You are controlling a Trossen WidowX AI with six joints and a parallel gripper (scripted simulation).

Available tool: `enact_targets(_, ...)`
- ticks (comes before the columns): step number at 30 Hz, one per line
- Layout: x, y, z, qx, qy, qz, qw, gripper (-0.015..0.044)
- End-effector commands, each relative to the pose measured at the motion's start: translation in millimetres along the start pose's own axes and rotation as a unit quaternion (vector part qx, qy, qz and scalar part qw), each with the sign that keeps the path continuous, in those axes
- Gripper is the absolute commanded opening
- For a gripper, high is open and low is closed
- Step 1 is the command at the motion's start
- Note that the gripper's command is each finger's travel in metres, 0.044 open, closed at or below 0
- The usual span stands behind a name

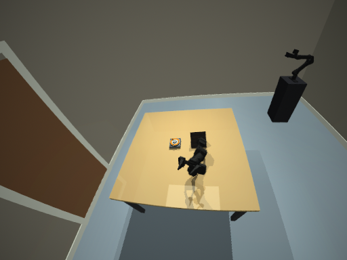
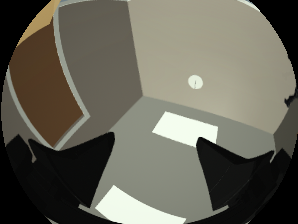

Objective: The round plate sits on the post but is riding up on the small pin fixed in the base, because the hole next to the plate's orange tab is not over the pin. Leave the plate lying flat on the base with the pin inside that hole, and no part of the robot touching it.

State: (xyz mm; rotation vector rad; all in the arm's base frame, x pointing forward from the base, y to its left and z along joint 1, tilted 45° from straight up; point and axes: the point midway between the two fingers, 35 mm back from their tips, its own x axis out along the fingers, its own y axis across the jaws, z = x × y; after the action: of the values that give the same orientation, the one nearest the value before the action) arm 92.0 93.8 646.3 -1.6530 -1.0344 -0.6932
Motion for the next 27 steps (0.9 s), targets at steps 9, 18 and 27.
enact_targets(9, -36, -44, -126, 0.065, 0.153, -0.079, 0.983, 0.0164)
enact_targets(18, -104, -6, -258, 0.209, 0.321, -0.094, 0.919, 0.0)
enact_targets(27, -178, 94, -354, 0.324, 0.48, -0.048, 0.814, 0.0)
